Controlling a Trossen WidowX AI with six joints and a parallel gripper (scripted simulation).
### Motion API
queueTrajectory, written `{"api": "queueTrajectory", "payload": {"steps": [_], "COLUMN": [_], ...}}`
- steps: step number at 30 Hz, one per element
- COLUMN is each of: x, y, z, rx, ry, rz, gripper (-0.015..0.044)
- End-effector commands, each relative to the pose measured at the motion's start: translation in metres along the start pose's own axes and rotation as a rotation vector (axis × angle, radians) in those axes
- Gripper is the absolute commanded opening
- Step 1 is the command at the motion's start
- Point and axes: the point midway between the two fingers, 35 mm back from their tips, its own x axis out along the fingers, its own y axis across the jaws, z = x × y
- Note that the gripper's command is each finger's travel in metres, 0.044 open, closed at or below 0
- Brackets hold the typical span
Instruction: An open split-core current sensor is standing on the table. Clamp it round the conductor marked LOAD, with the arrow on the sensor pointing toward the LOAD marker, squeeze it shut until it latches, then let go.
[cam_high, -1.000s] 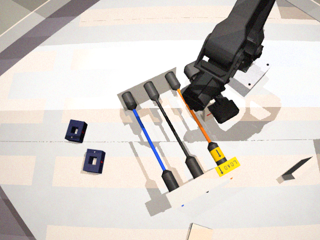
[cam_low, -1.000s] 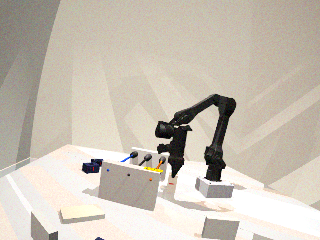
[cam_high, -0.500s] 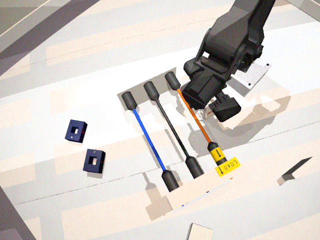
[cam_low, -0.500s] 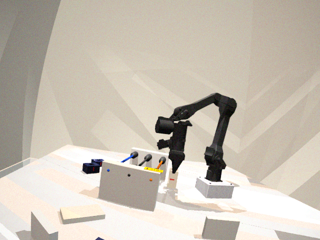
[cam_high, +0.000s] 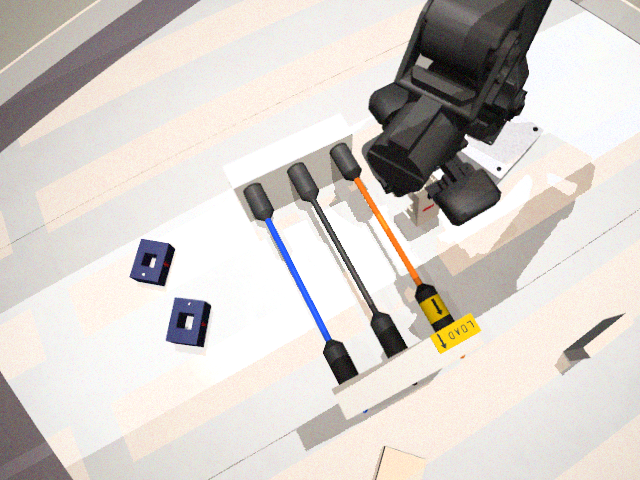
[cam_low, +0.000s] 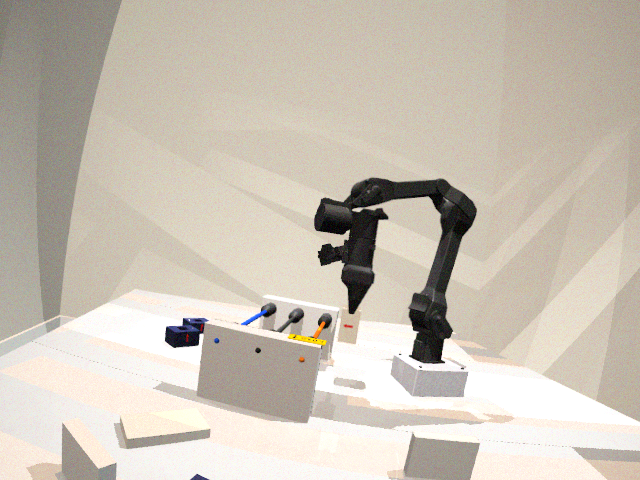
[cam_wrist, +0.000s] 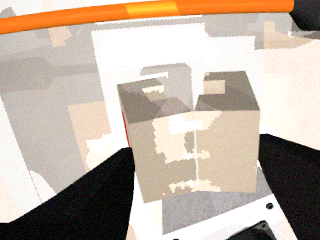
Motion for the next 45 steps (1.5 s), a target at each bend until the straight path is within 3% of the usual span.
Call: {"api": "queueTrajectory", "payload": {"steps": [1,12,45], "x": [-0.025,-0.042,-0.037], "y": [-0.001,-0.003,-0.003], "z": [-0.003,-0.005,0.039], "rx": [0.004,-0.049,-1.097], "ry": [-0.011,-0.010,-0.016], "rz": [0.007,0.007,-0.001], "gripper": [0.0000,0.0000,0.0000]}}
